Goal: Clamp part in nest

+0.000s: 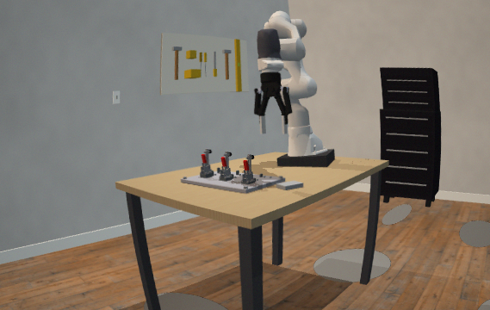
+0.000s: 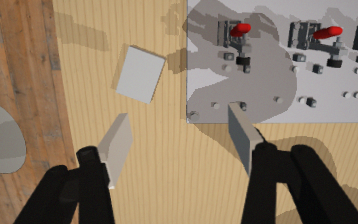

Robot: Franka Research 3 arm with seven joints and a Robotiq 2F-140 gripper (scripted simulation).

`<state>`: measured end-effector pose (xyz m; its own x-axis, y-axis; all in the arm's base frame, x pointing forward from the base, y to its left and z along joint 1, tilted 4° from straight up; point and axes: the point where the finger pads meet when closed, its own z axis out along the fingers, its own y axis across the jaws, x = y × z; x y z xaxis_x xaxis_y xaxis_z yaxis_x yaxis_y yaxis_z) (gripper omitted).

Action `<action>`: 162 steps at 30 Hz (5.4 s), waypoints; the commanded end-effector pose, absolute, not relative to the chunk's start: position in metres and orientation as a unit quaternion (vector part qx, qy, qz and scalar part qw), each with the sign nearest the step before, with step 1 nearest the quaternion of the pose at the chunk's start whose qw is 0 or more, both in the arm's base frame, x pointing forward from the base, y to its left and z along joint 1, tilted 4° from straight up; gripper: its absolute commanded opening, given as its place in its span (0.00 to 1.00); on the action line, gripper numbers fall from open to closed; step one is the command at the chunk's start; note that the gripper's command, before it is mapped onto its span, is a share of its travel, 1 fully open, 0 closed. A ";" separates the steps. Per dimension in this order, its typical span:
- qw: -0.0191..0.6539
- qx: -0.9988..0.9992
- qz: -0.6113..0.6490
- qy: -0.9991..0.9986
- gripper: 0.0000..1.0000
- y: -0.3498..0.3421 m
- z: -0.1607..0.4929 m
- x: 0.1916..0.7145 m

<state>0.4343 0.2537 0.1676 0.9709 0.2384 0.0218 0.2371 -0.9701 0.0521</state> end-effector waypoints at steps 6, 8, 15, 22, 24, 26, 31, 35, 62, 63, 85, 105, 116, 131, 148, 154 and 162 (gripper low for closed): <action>0.033 0.997 0.013 0.074 0.58 0.295 0.164 0.431; 0.033 0.997 0.013 0.074 0.58 0.302 0.164 0.430; 0.033 0.997 0.013 0.074 0.58 0.315 0.163 0.429; 0.033 0.997 0.013 0.074 0.58 0.321 0.163 0.428; 0.033 0.997 0.013 0.074 0.58 0.321 0.163 0.428; 0.033 0.997 0.013 0.074 0.58 0.321 0.163 0.428; 0.033 0.997 0.013 0.074 0.58 0.321 0.163 0.428; 0.033 0.997 0.013 0.074 0.58 0.321 0.163 0.428; 0.030 0.995 0.019 -0.094 0.58 0.321 0.163 0.428; 0.030 0.994 0.019 -0.100 0.58 0.321 0.163 0.428; 0.030 0.993 0.019 -0.110 0.58 0.321 0.163 0.428; 0.030 0.993 0.019 -0.110 0.58 0.322 0.163 0.428; 0.030 0.993 0.019 -0.110 0.58 0.322 0.162 0.428; 0.030 0.993 0.019 -0.110 0.58 0.320 0.140 0.428; 0.030 0.993 0.019 -0.110 0.58 0.316 0.075 0.431; 0.030 0.993 0.019 -0.110 0.58 0.315 0.058 0.431; 0.030 0.993 0.019 -0.110 0.58 0.313 0.031 0.432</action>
<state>0.4278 0.3105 0.0380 0.9807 -0.1937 0.0280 -0.1952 -0.9785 0.0668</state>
